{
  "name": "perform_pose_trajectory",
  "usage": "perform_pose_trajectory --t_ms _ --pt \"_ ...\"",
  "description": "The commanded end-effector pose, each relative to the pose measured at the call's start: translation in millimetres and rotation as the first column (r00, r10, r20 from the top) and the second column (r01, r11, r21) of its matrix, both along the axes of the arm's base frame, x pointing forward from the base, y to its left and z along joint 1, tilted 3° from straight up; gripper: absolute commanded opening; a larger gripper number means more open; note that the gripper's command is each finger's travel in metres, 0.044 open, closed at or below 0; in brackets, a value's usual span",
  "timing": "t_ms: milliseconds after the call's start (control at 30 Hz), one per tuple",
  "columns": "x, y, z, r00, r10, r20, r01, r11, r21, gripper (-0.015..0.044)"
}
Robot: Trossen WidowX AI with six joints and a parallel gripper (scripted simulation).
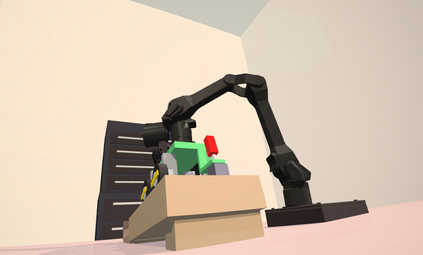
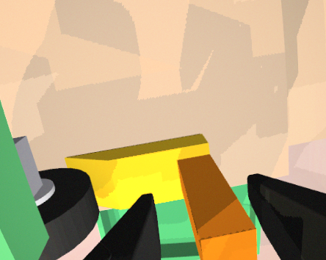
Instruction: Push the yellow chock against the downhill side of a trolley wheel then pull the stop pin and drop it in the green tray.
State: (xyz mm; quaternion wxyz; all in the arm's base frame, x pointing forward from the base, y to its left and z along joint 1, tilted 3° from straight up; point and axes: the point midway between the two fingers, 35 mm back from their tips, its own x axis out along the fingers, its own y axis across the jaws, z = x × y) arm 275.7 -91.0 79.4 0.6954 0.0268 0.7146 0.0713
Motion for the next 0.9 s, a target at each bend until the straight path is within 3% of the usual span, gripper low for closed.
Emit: perform_pose_trajectory --t_ms 0,633,767,867 --pt "1.4 -2.2 12.7 1.0 0.003 0.011 -0.003 1.0 0.002 0.019" --pt "2.3 -8.8 58.0 1.0 0.004 0.012 -0.004 1.0 0.004 0.019" --pt "1.0 -8.0 49.7 1.0 0.001 0.002 -0.001 1.0 0.005 0.0295" --pt "-3.0 -5.7 57.3 0.999 -0.04 0.026 0.039 0.999 0.02 0.0216"
